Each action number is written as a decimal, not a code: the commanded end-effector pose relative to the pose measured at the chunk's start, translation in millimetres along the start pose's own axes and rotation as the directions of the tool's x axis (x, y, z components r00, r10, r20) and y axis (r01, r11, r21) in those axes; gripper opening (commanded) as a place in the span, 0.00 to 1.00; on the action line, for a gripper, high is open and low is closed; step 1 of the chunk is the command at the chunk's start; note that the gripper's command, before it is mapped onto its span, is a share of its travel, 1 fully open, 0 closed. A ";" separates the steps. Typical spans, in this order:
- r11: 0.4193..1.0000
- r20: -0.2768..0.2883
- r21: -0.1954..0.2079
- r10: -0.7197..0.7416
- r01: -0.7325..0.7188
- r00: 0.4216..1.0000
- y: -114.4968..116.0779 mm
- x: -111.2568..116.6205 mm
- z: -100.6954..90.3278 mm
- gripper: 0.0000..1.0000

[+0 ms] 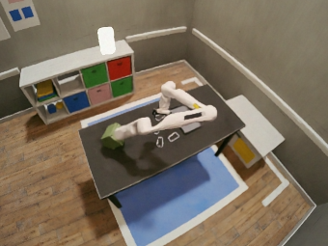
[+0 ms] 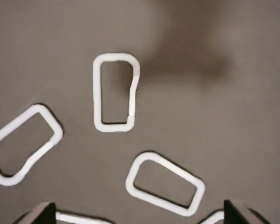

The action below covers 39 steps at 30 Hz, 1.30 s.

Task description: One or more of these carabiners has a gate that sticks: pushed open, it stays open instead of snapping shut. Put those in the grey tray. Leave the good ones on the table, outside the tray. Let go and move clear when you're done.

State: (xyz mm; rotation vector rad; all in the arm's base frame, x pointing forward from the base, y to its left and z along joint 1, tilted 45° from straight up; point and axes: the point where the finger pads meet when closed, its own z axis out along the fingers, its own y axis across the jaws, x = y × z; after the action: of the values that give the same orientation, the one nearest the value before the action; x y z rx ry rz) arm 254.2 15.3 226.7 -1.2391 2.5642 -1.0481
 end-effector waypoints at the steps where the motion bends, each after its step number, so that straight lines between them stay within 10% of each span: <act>1: 1.000 0.019 0.031 -0.008 0.008 1.000 0.8 -10.8 -19.2 1.00; 11: 1.000 0.019 0.031 -0.008 0.008 1.000 0.8 -10.8 -19.2 1.00; 12: 0.997 0.046 0.076 -0.011 0.008 0.999 5.6 -38.6 -70.3 1.00; 28: 0.997 0.046 0.076 -0.011 0.008 0.999 5.6 -38.6 -70.3 1.00; 29: 0.997 0.050 0.076 -0.013 0.009 0.999 -2.1 -11.1 -5.3 1.00; 39: 0.997 0.050 0.076 -0.013 0.009 0.999 -5.4 1.6 22.5 1.00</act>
State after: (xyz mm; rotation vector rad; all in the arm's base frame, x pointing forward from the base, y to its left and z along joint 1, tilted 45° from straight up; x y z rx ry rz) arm 261.6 9.1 219.3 -1.2711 2.4343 -1.1045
